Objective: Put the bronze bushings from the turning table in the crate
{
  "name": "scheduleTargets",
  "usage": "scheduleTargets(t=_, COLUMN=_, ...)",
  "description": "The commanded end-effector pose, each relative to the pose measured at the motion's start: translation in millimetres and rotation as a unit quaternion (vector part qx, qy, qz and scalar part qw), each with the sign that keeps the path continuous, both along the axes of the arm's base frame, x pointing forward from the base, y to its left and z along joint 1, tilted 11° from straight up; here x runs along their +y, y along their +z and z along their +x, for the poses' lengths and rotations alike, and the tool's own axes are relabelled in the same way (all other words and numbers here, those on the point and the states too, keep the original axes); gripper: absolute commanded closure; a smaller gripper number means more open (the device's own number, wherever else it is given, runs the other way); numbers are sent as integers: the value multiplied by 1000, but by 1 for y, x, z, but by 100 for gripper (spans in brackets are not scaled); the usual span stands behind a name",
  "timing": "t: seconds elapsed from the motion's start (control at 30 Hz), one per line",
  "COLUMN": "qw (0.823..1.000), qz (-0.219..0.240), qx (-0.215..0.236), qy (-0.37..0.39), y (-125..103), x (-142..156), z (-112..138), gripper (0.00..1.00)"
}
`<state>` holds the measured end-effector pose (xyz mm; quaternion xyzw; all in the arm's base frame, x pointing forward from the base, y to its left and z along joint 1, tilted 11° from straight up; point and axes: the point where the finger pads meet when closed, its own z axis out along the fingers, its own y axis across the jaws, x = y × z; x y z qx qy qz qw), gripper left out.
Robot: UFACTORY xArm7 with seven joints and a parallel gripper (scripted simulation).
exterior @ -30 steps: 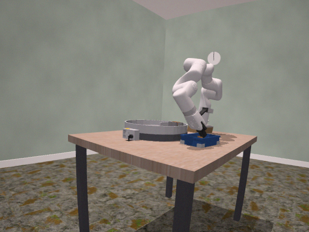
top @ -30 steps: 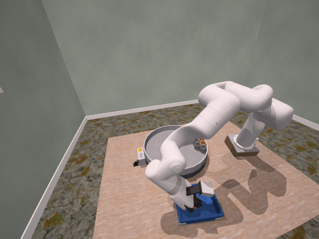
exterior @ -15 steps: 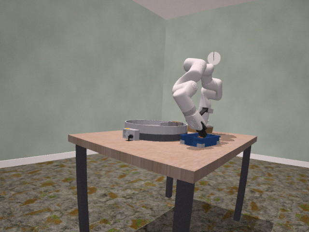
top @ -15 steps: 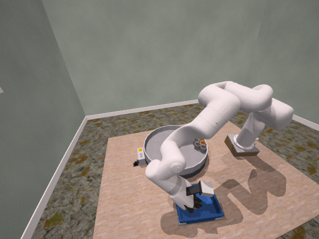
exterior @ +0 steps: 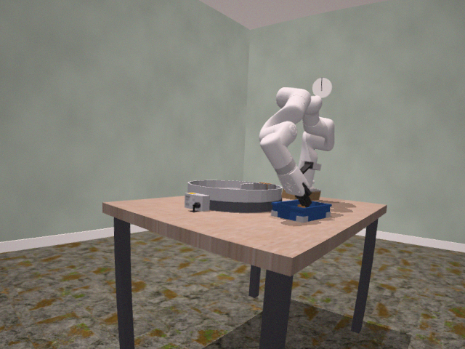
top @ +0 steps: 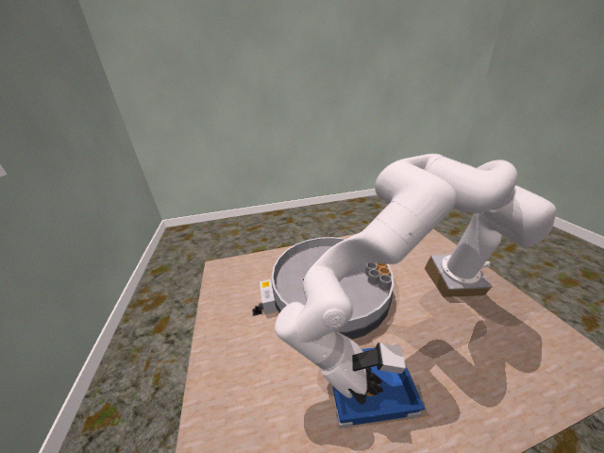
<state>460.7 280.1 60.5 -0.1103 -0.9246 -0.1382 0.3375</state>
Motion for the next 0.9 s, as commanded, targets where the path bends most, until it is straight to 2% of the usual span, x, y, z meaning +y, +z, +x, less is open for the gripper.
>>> scheduleTargets(t=0.0, qw=1000, qz=1, qx=-2, qy=0, y=2, x=0, z=2, gripper=89)
scheduleTargets(t=0.37, qw=1000, qz=1, qx=-2, qy=0, y=8, x=-1, z=1, gripper=89)
scheduleTargets(t=0.8, qw=1000, qz=1, qx=-2, qy=0, y=63, x=-11, z=0, gripper=89)
scheduleTargets(t=0.87, qw=1000, qz=1, qx=-2, qy=0, y=63, x=-11, z=0, gripper=89)
